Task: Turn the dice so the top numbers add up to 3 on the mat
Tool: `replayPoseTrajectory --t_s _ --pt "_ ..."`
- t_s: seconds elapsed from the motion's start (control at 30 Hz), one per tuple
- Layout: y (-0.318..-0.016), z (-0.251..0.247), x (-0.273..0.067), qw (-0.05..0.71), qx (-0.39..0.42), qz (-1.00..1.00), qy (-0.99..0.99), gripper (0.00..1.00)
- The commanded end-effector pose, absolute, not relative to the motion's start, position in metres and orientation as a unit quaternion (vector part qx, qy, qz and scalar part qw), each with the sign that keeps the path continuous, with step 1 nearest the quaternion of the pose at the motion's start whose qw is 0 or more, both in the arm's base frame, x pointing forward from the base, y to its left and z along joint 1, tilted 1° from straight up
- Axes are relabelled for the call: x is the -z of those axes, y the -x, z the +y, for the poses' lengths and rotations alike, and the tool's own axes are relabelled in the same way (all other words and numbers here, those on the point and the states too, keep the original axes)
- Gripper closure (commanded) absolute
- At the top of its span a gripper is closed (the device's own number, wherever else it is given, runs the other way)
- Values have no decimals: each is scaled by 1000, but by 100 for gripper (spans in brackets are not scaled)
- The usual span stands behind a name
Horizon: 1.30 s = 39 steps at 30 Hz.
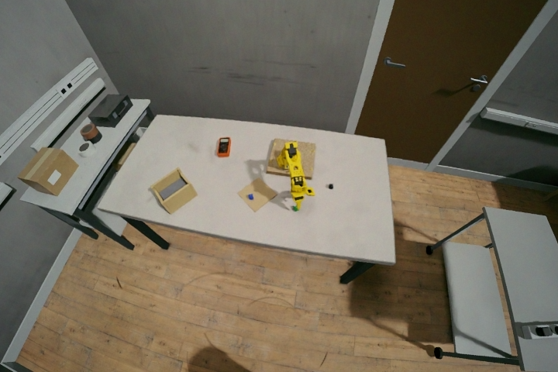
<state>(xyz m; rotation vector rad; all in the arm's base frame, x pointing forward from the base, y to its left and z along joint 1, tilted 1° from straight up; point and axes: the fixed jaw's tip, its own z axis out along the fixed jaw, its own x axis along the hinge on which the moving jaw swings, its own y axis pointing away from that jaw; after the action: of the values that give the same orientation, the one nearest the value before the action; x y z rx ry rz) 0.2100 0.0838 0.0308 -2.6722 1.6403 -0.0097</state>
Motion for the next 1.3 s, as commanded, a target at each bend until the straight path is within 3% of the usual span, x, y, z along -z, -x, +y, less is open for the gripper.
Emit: replayPoseTrajectory --t_s 0.0,1.27 --pt "-209 82 -29 -4 -3 522 853 72" --pt "-209 82 13 -4 -3 522 853 72"
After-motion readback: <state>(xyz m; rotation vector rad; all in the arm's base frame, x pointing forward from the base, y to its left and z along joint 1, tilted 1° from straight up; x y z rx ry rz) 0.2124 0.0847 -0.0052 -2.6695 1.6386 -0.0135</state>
